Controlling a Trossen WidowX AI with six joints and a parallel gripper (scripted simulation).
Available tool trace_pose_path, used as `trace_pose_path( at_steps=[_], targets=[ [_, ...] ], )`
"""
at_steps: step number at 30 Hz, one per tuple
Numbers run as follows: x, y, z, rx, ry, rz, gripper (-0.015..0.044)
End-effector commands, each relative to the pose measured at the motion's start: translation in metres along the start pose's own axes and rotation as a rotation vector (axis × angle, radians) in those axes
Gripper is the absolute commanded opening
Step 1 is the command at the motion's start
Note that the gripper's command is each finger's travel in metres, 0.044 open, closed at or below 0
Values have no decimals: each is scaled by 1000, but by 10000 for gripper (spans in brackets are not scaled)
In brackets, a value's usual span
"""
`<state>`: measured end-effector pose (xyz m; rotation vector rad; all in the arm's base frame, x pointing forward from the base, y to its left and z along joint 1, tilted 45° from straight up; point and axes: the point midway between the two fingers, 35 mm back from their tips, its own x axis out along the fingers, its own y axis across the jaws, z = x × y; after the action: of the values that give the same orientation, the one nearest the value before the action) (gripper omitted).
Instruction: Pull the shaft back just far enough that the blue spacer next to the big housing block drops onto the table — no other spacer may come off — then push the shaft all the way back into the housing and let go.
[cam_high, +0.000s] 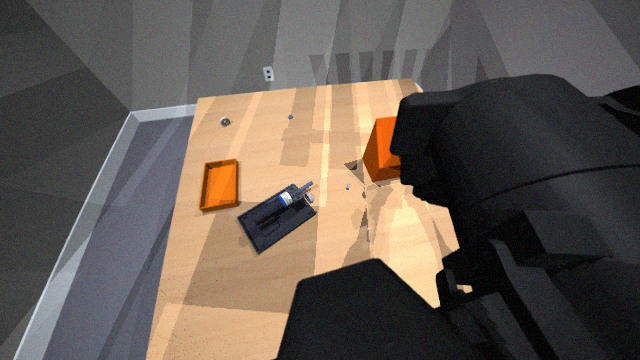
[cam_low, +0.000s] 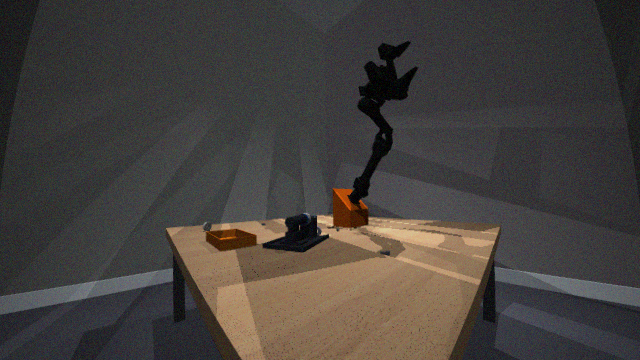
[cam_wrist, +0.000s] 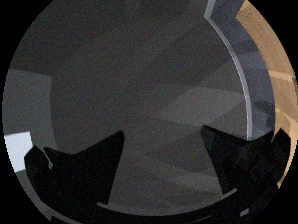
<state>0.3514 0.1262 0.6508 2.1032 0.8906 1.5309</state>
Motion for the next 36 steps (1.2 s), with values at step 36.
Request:
trace_pose_path(
  at_steps=[36],
  targets=[
    [-239, -224, 297, -773, -507, -1117, 440]
  ],
)
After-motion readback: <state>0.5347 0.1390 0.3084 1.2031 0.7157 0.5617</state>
